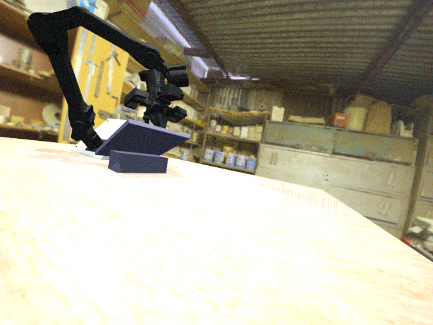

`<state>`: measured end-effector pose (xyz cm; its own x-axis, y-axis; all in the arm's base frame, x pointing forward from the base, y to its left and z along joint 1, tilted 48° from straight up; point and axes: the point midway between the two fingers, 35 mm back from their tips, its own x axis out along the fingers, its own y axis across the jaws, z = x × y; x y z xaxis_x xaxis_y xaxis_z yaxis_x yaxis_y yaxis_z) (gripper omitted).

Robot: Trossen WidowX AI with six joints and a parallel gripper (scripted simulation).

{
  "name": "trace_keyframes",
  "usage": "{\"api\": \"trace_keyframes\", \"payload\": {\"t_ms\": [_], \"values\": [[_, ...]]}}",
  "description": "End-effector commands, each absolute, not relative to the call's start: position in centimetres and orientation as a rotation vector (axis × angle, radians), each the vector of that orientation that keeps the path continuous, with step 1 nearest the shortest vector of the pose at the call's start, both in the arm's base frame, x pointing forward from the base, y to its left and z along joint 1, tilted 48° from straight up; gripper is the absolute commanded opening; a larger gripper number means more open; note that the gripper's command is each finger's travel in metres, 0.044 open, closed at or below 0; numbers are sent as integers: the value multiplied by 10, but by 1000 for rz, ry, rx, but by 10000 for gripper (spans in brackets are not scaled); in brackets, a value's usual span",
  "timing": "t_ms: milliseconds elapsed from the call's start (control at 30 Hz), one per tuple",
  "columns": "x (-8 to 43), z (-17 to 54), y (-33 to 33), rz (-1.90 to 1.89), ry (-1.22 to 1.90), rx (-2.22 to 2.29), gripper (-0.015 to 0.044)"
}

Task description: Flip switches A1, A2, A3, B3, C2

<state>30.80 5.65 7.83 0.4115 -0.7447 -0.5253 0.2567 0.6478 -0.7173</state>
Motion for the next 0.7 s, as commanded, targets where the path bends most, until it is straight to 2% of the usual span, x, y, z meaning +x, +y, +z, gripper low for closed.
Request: {"api": "trace_keyframes", "payload": {"t_ms": [0,267,467,667], "values": [[293,94,86,-662,936,-594,0],[281,109,101,-662,925,-601,0],[276,123,88,-663,925,-602,0],[292,106,62,-673,947,-594,0]]}}
